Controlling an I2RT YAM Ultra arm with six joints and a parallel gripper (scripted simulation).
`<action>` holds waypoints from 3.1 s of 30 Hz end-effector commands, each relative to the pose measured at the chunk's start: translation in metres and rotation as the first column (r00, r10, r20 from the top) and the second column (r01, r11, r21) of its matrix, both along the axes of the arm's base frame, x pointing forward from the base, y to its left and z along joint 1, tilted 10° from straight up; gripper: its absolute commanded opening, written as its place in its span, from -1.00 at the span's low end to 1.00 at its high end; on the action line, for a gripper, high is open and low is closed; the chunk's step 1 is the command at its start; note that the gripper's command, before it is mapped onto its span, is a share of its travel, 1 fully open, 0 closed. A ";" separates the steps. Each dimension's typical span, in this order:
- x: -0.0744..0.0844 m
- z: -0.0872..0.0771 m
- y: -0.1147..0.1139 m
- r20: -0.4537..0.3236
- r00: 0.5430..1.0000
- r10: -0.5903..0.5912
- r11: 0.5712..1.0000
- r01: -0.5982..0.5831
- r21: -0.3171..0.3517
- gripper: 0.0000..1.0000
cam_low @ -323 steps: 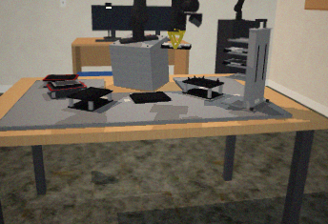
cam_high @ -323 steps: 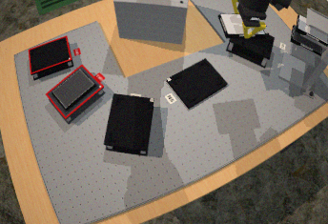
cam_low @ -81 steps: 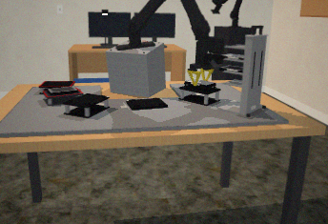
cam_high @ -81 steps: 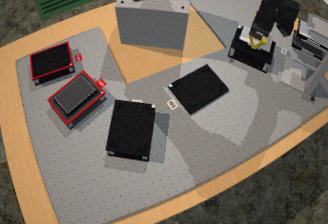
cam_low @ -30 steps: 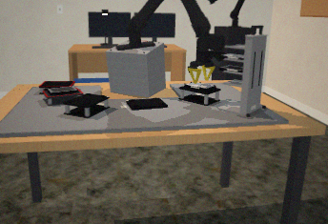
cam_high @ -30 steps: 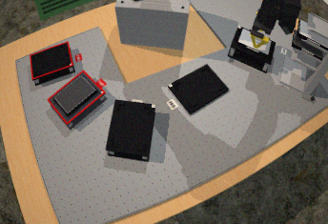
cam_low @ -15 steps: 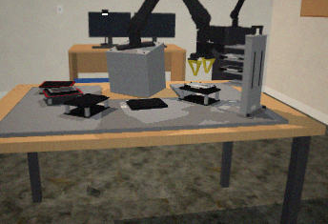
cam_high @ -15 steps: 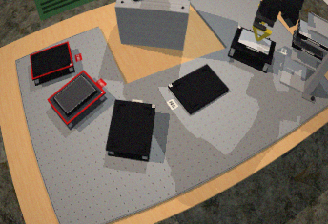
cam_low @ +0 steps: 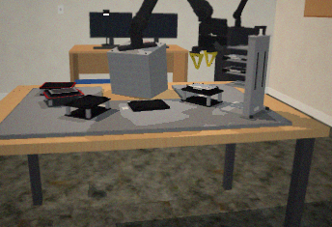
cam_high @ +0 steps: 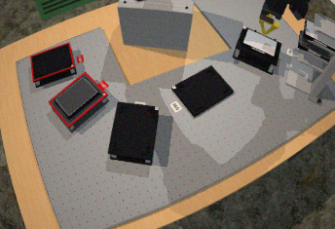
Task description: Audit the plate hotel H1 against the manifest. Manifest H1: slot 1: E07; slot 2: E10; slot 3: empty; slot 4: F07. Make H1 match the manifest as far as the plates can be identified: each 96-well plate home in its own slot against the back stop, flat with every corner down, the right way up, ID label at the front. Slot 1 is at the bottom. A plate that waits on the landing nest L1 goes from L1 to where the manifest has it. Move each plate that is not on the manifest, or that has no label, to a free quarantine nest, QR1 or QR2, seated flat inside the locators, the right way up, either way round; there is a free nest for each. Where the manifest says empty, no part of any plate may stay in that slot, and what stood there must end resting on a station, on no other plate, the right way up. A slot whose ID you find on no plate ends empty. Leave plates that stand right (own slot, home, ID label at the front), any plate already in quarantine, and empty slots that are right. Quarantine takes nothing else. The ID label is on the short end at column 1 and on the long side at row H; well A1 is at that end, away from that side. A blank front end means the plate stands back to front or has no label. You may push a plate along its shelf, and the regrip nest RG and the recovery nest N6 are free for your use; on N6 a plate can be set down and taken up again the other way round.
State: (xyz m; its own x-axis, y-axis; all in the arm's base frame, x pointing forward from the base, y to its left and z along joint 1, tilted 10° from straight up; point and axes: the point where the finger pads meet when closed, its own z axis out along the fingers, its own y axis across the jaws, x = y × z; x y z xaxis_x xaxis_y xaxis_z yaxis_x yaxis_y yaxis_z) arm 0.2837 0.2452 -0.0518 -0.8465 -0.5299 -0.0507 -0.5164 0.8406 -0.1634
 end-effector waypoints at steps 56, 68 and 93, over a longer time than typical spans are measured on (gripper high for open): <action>0.018 0.090 -0.058 0.049 0.999 -0.002 1.000 0.000 0.029 1.00; 0.024 0.094 -0.092 0.200 0.980 0.017 0.991 -0.043 0.123 1.00; 0.034 0.101 -0.143 0.496 0.868 0.010 0.949 -0.164 0.268 1.00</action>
State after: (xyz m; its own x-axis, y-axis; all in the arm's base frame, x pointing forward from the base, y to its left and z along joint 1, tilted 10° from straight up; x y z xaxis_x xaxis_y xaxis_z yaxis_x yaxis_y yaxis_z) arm 0.3053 0.0956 0.0328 -0.6998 -0.5005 -0.5097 -0.4984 0.8532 -0.1536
